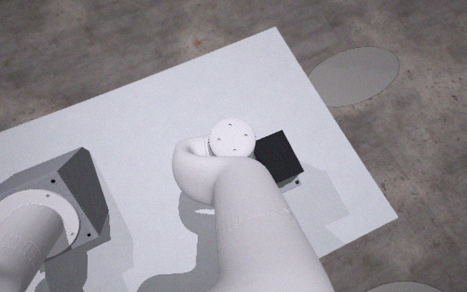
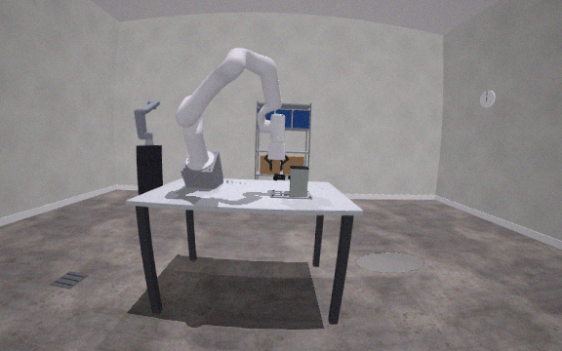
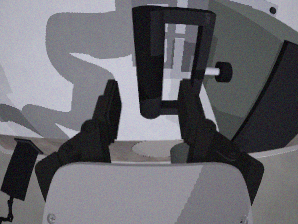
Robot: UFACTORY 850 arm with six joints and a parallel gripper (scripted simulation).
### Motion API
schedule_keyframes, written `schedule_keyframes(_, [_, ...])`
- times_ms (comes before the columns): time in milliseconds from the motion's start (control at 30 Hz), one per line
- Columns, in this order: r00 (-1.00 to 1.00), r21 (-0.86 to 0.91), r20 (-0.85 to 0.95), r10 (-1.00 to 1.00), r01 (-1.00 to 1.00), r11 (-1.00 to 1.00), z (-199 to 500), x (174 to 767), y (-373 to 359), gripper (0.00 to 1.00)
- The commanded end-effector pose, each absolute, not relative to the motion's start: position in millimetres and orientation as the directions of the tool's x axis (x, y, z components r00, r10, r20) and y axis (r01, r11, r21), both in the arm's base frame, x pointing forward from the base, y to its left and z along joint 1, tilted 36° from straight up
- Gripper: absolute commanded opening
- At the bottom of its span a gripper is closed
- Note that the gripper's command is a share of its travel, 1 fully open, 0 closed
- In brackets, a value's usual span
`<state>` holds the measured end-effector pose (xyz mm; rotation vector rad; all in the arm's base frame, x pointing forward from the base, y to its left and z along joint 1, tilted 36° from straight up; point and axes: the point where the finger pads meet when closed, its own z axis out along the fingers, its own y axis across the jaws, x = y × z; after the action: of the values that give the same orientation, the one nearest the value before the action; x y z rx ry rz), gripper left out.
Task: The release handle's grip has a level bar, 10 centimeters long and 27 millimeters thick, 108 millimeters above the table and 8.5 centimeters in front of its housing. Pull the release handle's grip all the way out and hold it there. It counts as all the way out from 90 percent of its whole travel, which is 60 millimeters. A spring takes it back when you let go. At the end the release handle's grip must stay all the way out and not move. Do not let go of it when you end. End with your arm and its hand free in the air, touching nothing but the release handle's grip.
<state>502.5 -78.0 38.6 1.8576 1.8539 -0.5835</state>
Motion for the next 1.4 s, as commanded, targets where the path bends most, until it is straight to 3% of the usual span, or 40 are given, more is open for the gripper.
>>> schedule_keyframes(0, [0.008, 0.020, -0.586, 0.810, 1.000, 0.004, 35.4, 503.2, -80.3, 0.56])
schedule_keyframes(1367, [0.008, 0.020, -0.586, 0.810, 1.000, 0.004, 30.2, 504.0, -84.1, 0.56])
